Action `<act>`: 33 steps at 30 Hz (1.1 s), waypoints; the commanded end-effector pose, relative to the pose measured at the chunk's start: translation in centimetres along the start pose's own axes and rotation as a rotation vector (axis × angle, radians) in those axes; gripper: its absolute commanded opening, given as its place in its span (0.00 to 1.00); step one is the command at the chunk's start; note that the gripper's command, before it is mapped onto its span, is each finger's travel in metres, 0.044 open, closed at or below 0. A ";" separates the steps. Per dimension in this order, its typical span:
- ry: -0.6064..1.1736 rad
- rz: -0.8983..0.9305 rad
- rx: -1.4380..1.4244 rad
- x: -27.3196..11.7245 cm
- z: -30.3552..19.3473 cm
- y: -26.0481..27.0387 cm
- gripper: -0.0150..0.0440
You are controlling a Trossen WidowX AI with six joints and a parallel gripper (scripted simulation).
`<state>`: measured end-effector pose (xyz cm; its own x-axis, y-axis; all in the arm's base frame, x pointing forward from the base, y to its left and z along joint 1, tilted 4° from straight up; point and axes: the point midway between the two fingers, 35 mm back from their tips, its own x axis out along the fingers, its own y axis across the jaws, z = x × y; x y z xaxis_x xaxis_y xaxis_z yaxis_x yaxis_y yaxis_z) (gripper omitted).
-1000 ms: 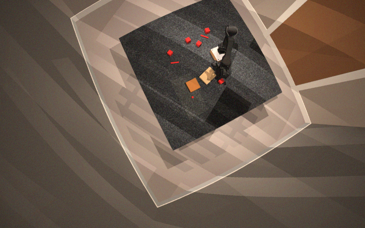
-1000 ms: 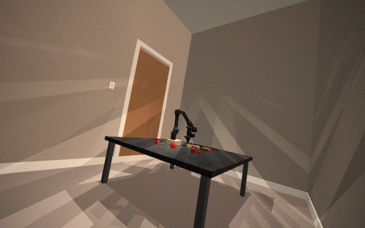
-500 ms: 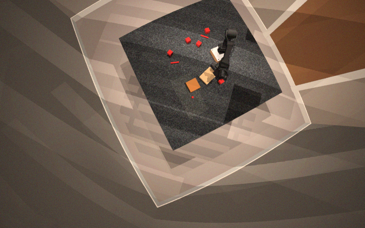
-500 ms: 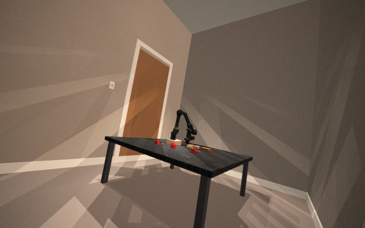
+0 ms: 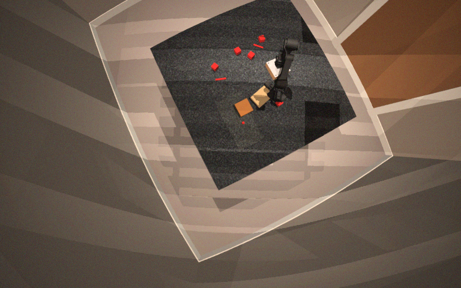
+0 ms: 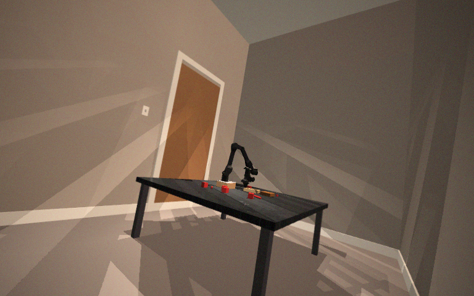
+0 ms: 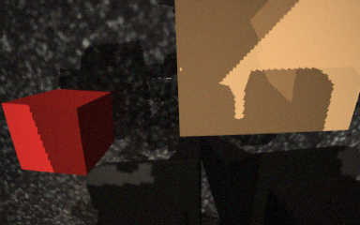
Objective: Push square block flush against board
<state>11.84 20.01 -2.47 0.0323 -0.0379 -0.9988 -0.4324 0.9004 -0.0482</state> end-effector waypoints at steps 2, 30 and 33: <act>0.000 -0.006 -0.004 0.1 0.9 0.0 0.25; -0.004 -0.006 -0.003 0.0 5.3 -0.1 0.25; -0.005 -0.006 -0.003 0.0 5.8 -0.2 0.25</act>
<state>16.51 22.35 -2.18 0.0376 -0.0316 -0.9988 -0.4341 0.8998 -0.0449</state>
